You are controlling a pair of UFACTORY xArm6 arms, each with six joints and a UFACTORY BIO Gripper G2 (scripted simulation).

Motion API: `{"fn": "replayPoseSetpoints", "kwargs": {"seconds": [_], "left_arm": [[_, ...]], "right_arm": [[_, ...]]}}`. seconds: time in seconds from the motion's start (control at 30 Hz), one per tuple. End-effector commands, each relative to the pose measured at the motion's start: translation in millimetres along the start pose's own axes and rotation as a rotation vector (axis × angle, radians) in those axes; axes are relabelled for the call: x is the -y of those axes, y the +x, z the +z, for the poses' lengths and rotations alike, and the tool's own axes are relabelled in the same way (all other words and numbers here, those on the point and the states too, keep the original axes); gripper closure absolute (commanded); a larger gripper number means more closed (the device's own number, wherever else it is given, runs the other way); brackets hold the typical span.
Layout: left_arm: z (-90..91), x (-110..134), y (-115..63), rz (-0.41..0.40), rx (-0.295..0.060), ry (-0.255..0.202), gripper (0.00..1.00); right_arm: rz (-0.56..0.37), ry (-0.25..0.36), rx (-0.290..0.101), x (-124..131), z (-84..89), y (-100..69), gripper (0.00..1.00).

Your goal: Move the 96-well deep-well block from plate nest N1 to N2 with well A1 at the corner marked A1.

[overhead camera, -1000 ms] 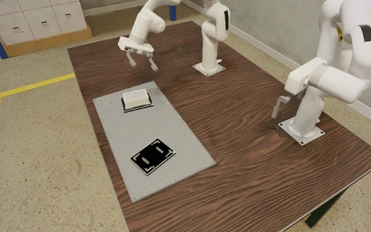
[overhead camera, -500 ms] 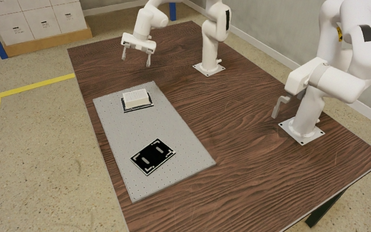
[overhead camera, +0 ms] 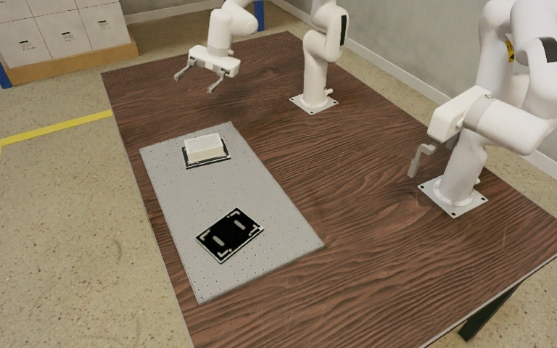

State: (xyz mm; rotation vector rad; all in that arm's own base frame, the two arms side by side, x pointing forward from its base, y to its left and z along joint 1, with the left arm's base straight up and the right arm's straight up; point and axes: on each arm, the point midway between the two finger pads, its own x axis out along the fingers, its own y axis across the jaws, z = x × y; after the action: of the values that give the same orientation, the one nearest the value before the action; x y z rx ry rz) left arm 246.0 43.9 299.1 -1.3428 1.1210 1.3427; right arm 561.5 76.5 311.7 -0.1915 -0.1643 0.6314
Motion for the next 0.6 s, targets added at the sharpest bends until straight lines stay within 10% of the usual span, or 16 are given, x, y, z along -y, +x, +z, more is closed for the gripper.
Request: {"fn": "replayPoseSetpoints", "kwargs": {"seconds": [0.0,0.57], "left_arm": [[0.3,0.5,-0.9,-0.003,0.001,0.000,0.00],[0.3,0.5,-0.9,-0.003,0.001,0.000,0.00]], "right_arm": [[-0.157,0.044,-0.030,13.5,1.0,-10.6,0.63],[-0.559,0.168,-0.136,38.2,-9.8,-59.7,0.63]]}}
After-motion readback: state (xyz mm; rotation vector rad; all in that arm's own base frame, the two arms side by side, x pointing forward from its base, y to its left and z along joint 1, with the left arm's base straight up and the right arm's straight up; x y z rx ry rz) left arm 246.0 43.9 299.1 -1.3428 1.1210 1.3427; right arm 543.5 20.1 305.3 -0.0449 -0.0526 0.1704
